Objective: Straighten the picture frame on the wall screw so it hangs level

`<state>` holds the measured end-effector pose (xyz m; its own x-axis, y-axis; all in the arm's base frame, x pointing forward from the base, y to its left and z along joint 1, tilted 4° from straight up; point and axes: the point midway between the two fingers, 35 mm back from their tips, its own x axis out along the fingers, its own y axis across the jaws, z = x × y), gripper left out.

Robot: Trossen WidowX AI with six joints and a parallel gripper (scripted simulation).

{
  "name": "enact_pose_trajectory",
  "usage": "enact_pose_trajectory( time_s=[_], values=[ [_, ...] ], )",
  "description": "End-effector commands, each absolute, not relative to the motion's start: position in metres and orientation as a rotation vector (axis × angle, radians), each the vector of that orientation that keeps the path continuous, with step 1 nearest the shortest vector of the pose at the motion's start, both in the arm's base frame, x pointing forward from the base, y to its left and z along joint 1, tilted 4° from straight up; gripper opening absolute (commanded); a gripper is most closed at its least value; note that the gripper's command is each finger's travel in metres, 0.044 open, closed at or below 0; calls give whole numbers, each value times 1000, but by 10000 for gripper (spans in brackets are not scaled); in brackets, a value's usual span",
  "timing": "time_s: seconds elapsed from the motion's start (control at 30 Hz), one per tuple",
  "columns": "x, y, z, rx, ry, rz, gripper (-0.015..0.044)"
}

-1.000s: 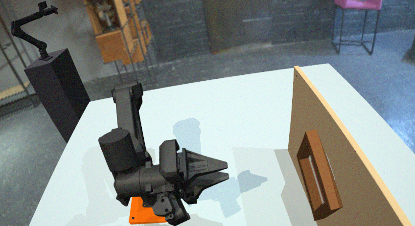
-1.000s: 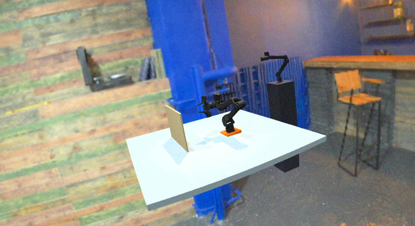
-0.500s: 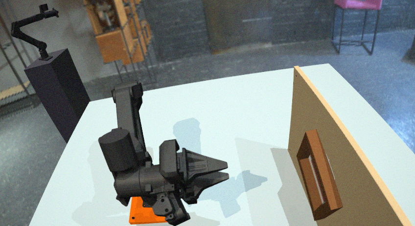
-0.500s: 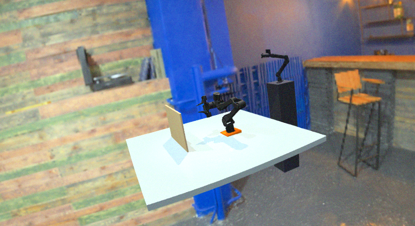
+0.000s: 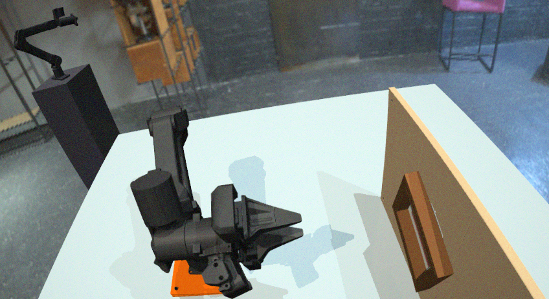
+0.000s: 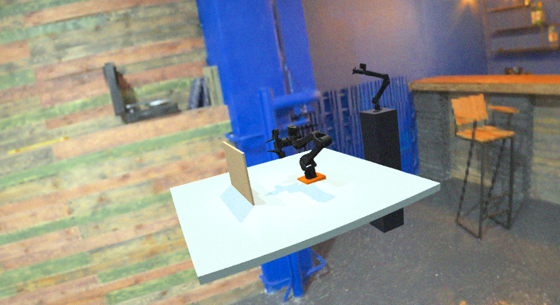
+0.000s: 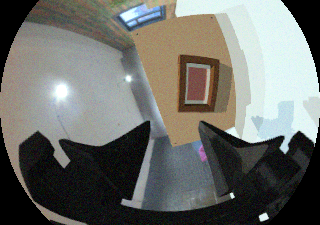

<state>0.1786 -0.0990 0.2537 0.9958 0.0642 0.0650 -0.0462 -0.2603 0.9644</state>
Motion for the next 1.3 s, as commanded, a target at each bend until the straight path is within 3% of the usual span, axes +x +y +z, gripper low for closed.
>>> enact_pose_trajectory(
  time_s=[0.0, 0.3, 0.97, 1.27],
  values=[
    [188, -103, 251, 1833, 3, 117, 260],
    [253, -102, 221, 1832, 10, 112, 260],
    [258, -103, 221, 1832, 10, 112, 260],
    [330, -98, 227, 1832, 6, 117, 260]
  ],
)
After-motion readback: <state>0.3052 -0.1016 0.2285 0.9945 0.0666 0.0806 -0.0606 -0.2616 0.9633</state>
